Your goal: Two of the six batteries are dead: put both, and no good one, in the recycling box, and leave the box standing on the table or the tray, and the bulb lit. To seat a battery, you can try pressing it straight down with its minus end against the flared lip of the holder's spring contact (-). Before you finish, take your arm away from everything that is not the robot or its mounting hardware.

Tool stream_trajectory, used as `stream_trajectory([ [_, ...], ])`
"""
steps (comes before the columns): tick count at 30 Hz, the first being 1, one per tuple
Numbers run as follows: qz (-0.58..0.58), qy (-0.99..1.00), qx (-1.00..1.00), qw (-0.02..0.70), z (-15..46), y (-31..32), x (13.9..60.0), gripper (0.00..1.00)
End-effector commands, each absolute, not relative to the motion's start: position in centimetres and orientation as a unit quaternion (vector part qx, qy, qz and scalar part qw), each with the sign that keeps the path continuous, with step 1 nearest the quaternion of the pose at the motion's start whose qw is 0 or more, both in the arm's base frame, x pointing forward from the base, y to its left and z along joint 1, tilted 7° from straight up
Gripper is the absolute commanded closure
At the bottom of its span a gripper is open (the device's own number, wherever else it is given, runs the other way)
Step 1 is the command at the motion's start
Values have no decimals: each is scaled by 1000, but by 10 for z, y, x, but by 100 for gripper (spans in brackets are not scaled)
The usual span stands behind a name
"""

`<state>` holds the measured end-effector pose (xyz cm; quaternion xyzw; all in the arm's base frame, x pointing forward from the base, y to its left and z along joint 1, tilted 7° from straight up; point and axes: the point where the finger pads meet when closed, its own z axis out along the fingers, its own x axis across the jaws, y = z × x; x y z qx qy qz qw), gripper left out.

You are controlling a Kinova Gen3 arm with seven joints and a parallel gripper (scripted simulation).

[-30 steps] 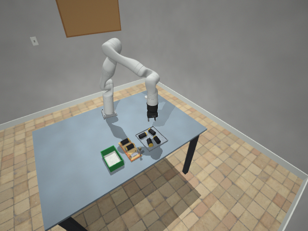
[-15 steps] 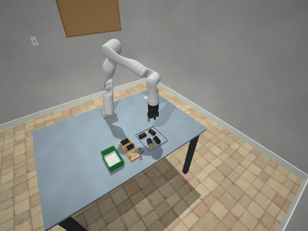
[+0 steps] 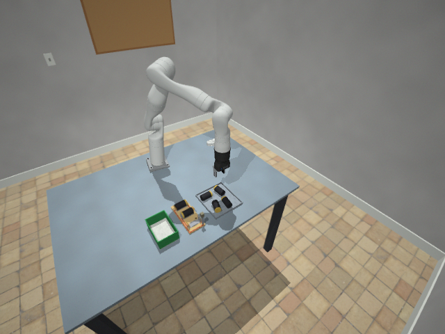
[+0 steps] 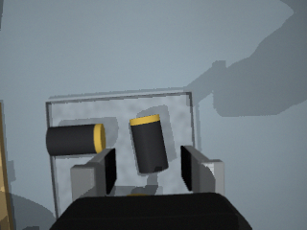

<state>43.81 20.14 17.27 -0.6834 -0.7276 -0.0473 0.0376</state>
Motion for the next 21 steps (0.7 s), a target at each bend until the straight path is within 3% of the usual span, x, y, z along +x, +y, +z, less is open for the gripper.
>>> stream_trajectory([
  [1, -48, -735, -676, 37, 173, 201, 439, 10],
  [21, -51, -772, -633, 35, 173, 201, 439, 10],
])
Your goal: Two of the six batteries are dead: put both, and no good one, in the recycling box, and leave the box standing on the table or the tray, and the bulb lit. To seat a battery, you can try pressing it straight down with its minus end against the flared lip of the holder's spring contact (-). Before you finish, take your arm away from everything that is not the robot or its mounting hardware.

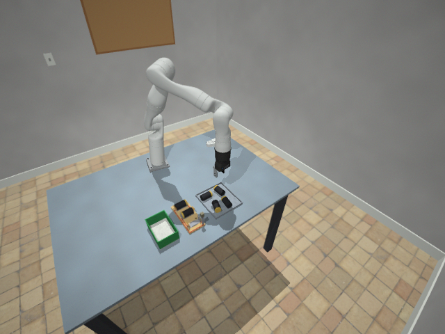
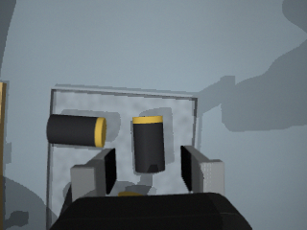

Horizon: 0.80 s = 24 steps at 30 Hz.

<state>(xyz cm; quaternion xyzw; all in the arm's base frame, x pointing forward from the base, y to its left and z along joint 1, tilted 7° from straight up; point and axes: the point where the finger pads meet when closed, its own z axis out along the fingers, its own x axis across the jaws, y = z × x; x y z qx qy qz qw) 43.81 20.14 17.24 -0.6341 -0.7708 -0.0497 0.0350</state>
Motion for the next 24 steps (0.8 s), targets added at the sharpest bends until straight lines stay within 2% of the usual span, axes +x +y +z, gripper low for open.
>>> stream_trajectory([
  [1, -51, -772, -632, 35, 173, 201, 439, 10],
  [24, -51, -776, -628, 34, 173, 201, 439, 10],
])
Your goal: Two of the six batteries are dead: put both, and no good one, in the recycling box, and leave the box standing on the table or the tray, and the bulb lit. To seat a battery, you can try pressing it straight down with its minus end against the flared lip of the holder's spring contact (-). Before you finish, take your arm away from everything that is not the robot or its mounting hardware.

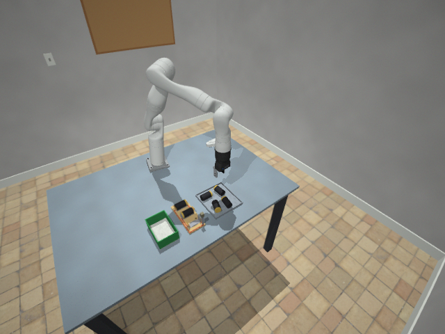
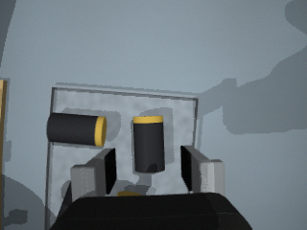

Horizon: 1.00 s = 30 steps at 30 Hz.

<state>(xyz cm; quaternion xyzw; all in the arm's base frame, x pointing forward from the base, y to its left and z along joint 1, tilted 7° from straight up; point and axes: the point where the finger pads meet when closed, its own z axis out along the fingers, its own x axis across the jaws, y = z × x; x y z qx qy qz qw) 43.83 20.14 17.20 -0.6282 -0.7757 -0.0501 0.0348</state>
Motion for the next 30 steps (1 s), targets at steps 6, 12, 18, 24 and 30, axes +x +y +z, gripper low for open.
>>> stream_trajectory([
  [6, -51, -776, -628, 34, 159, 203, 439, 10],
  [12, -51, -776, -628, 34, 121, 208, 439, 10],
  [18, -51, -776, -628, 34, 98, 211, 439, 10],
  [24, -51, -776, -628, 34, 87, 212, 440, 10],
  [30, -51, -776, -628, 34, 87, 212, 440, 10],
])
